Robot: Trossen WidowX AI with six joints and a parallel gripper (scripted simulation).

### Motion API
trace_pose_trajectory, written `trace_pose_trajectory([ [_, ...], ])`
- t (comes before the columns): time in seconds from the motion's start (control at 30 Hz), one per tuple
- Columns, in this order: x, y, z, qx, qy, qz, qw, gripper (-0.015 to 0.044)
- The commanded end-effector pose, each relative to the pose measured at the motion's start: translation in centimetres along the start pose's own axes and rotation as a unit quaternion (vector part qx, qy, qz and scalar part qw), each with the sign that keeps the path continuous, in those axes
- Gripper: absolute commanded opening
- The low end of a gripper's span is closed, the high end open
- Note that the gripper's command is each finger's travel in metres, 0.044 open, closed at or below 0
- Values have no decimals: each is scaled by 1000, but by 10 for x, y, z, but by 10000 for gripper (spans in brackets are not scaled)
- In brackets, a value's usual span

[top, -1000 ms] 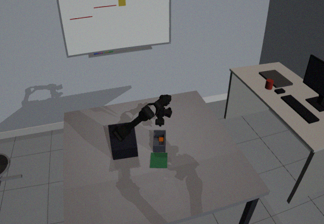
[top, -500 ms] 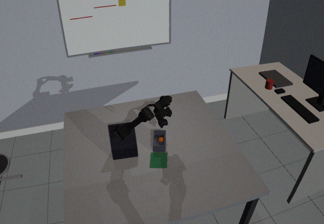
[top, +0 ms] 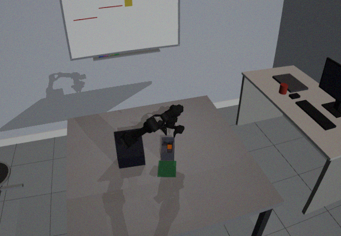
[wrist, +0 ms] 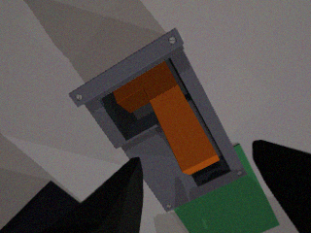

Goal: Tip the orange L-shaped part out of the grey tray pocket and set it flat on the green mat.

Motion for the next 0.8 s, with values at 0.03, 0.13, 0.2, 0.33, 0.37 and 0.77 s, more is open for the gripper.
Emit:
trace_pose_trajectory([
  [0.03, 1, 23, -1, 7, -3, 185, 983, 280],
  [0.13, 1, 23, -1, 7, -3, 185, 983, 280],
  [0.2, 1, 23, -1, 7, -3, 185, 983, 280],
  [0.33, 0, 23, -13, 7, -3, 185, 983, 280],
  [0.37, 0, 23, -18, 7, -3, 185, 983, 280],
  [0.77, 0, 24, -41, 7, -3, 185, 983, 280],
])
Point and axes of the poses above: the point midway between the two fingers, 35 mm back from their tips, its own z axis back along the fingers, its own x axis across the jaws, y = z × x, the point moved 1 cm from there along z, back along the fingers, and after that the axes turned 15 degrees about z, right-handed, at the moved point
